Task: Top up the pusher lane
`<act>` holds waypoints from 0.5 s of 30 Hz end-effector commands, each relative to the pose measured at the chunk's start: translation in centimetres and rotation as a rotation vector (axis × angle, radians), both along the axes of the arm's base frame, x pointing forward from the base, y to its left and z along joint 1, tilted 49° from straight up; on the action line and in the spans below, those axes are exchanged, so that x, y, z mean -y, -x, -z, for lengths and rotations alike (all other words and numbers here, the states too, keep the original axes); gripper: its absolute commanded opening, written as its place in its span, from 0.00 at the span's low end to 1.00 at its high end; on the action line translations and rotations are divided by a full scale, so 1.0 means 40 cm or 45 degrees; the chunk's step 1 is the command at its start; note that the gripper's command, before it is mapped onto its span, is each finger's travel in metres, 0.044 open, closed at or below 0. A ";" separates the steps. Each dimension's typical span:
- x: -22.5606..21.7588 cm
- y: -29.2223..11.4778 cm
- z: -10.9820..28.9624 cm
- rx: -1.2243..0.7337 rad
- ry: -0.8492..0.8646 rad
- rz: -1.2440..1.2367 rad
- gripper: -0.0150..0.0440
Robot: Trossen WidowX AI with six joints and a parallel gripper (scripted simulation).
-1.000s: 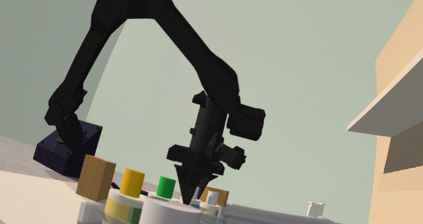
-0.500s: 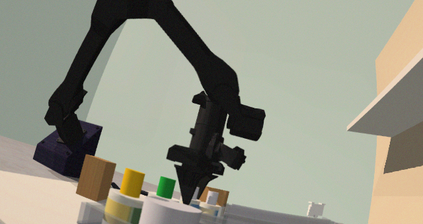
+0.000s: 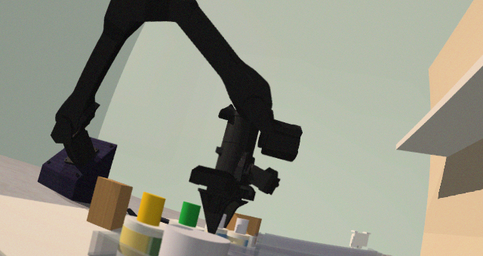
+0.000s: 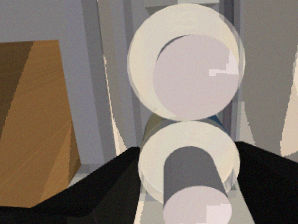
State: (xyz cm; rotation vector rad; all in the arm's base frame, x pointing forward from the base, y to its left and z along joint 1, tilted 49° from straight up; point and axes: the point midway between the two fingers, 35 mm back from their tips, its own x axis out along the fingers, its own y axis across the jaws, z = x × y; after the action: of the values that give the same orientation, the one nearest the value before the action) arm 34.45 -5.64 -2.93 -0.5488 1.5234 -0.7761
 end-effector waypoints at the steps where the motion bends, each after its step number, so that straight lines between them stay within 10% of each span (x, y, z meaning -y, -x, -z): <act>1: 0.003 -0.002 -0.001 0.013 0.007 -0.001 0.25; 15: 0.002 0.003 -0.001 0.013 0.007 -0.001 0.25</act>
State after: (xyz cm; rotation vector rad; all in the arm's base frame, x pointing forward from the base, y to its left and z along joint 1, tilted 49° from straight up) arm 34.21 -5.61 -2.93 -0.5513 1.5243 -0.7745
